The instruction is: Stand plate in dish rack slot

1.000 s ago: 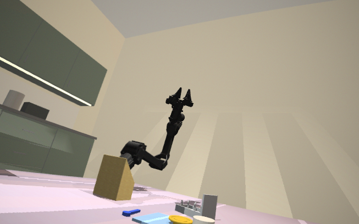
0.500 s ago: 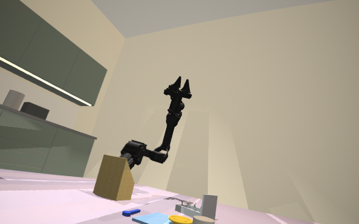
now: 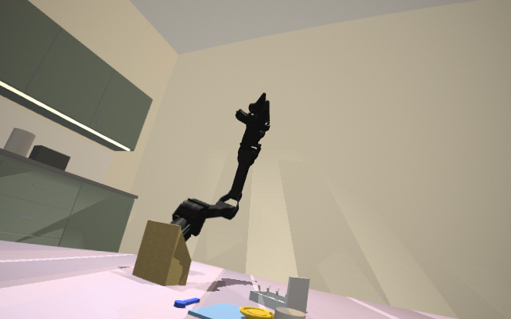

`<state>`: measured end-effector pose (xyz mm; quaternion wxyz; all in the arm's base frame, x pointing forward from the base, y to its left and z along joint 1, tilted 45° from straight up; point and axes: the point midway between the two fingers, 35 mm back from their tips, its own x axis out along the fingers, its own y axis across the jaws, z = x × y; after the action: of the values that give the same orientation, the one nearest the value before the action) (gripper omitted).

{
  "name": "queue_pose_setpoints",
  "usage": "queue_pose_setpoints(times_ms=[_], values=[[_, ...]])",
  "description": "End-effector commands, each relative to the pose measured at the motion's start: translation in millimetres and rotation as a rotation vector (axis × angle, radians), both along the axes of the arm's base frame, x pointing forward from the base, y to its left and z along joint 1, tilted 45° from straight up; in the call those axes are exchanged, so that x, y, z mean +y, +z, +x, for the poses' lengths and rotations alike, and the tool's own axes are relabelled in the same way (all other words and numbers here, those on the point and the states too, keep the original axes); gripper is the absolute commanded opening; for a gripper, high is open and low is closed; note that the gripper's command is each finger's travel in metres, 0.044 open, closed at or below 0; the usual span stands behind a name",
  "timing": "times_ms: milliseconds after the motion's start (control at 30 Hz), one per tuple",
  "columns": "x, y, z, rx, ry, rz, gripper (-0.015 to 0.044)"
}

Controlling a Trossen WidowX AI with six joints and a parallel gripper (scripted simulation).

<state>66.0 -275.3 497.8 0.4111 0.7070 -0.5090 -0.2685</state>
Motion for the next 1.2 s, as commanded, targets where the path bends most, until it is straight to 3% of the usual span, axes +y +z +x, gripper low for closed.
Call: queue_pose_setpoints(times_ms=[0, 533, 1167], values=[[-15, -16, 11, 0.102, 0.036, 0.034, 0.0400], [-60, -97, 69, 0.564, 0.287, 0.134, 0.0400], [-77, -199, 133, 1.018, 0.700, 0.157, 0.0400]])
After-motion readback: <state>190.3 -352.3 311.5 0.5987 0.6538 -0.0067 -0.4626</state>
